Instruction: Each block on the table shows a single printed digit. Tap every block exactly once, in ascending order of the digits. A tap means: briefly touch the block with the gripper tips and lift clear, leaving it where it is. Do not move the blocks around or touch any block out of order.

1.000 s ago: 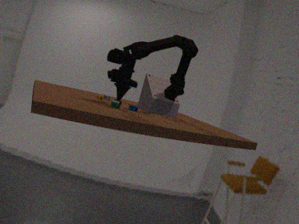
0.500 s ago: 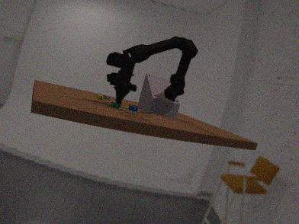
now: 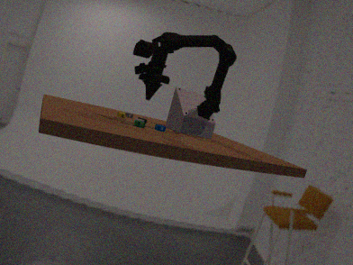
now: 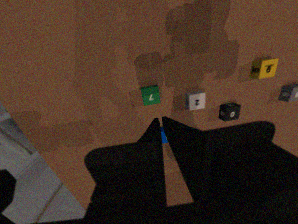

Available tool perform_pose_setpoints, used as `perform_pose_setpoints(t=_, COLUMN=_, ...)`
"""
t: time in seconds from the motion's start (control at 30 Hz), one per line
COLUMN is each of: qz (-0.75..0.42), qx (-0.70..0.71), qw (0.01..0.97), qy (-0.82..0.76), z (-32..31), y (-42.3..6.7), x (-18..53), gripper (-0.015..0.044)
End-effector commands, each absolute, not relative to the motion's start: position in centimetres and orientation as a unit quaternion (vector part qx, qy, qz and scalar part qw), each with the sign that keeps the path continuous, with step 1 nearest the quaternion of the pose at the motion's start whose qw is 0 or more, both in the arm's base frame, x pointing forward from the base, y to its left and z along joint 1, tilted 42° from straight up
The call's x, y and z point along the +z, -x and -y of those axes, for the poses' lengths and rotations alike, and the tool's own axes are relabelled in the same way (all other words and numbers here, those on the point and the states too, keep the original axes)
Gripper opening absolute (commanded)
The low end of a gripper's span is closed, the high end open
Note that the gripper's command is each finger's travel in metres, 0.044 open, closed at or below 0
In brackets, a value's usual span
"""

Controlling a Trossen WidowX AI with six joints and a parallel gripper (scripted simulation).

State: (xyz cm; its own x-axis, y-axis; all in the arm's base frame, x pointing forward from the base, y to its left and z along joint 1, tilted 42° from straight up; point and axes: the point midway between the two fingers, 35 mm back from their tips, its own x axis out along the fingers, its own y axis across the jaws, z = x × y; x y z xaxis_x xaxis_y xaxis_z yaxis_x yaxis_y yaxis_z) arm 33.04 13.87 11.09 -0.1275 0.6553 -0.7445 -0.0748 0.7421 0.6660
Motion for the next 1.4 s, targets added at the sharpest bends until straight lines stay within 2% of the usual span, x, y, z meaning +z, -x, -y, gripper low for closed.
perform_pose_setpoints(t=0.0, qz=-0.687, qx=0.296, qw=0.631, qy=-0.206, z=-12.8, y=-33.2, x=12.8, gripper=0.002)
perform_pose_setpoints(t=0.13, qz=-0.689, qx=0.289, qw=0.632, qy=-0.206, z=-11.5, y=-33.8, x=11.6, gripper=0.002)
perform_pose_setpoints(t=0.43, qz=-0.704, qx=0.255, qw=0.629, qy=-0.208, z=0.0, y=-35.4, x=1.9, gripper=0.002)
perform_pose_setpoints(t=0.7, qz=-0.69, qx=0.287, qw=0.633, qy=-0.2, z=9.9, y=-32.5, x=-6.5, gripper=0.002)
perform_pose_setpoints(t=1.0, qz=-0.688, qx=0.291, qw=0.634, qy=-0.2, z=10.3, y=-32.1, x=-7.4, gripper=0.002)
perform_pose_setpoints(t=1.17, qz=-0.688, qx=0.292, qw=0.634, qy=-0.201, z=5.4, y=-31.2, x=-13.0, gripper=0.002)
perform_pose_setpoints(t=1.37, qz=-0.688, qx=0.292, qw=0.634, qy=-0.201, z=5.2, y=-31.1, x=-13.2, gripper=0.002)
